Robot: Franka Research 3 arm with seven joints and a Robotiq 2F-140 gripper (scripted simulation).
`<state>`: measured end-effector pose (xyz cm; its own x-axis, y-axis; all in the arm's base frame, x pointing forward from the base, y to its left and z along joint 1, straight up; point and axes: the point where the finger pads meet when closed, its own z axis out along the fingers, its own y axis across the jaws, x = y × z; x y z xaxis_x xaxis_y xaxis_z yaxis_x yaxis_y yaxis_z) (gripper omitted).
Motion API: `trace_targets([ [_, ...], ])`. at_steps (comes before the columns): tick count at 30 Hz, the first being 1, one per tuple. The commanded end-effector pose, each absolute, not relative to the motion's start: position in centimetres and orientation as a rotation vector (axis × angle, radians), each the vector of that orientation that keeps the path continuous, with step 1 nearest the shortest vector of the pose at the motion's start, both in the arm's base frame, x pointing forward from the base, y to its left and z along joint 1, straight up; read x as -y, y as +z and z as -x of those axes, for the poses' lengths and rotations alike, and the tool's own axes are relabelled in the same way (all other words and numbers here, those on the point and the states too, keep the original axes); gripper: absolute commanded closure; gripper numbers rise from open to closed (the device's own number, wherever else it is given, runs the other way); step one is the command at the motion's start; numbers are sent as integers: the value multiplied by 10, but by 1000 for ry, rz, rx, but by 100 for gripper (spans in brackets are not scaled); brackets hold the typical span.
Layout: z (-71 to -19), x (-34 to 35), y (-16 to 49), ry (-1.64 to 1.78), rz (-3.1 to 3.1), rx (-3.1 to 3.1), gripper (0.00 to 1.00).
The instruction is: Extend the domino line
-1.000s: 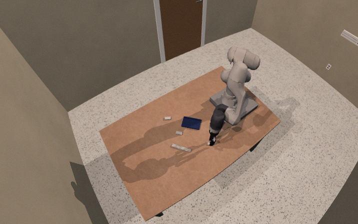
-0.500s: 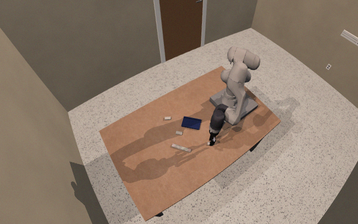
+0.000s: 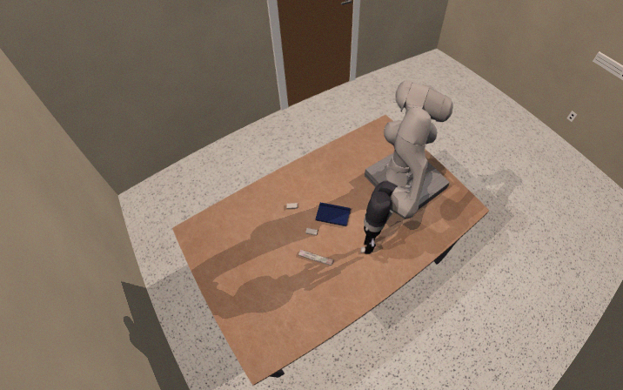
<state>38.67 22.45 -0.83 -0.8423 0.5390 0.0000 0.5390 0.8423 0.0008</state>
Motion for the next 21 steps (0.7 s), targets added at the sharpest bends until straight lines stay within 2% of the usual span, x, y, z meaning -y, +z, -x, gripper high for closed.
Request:
trace_targets([
  [1,-388,-224,-10,4,-888,-3011,67],
  [21,-388,-224,-25,4,-888,-3011,67],
])
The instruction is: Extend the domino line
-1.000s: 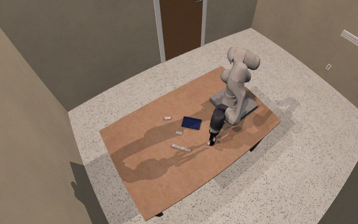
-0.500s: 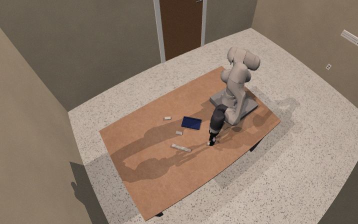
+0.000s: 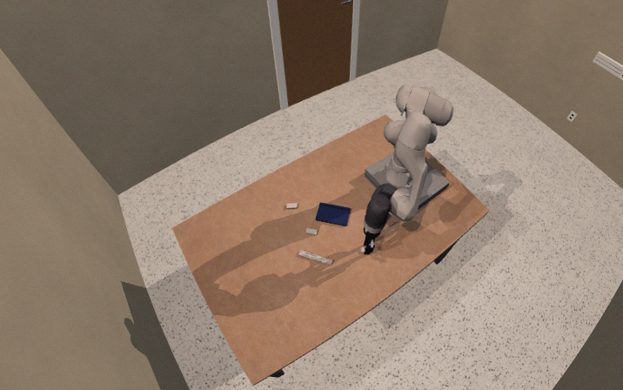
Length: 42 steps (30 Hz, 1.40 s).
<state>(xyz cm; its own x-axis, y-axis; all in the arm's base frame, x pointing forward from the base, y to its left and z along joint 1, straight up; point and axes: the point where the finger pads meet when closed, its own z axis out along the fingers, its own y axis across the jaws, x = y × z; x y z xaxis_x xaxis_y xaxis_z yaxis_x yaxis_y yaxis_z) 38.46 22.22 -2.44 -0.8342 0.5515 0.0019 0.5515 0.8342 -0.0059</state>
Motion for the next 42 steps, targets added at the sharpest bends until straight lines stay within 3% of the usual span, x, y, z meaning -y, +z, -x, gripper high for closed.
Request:
trace_targets([
  [1,-388,-224,-25,-4,889,3016,67],
  [18,-388,-224,-25,-4,889,3016,67],
  [19,-388,-224,-25,-4,889,3016,78],
  [42,-388,-224,-25,-4,889,3016,78],
])
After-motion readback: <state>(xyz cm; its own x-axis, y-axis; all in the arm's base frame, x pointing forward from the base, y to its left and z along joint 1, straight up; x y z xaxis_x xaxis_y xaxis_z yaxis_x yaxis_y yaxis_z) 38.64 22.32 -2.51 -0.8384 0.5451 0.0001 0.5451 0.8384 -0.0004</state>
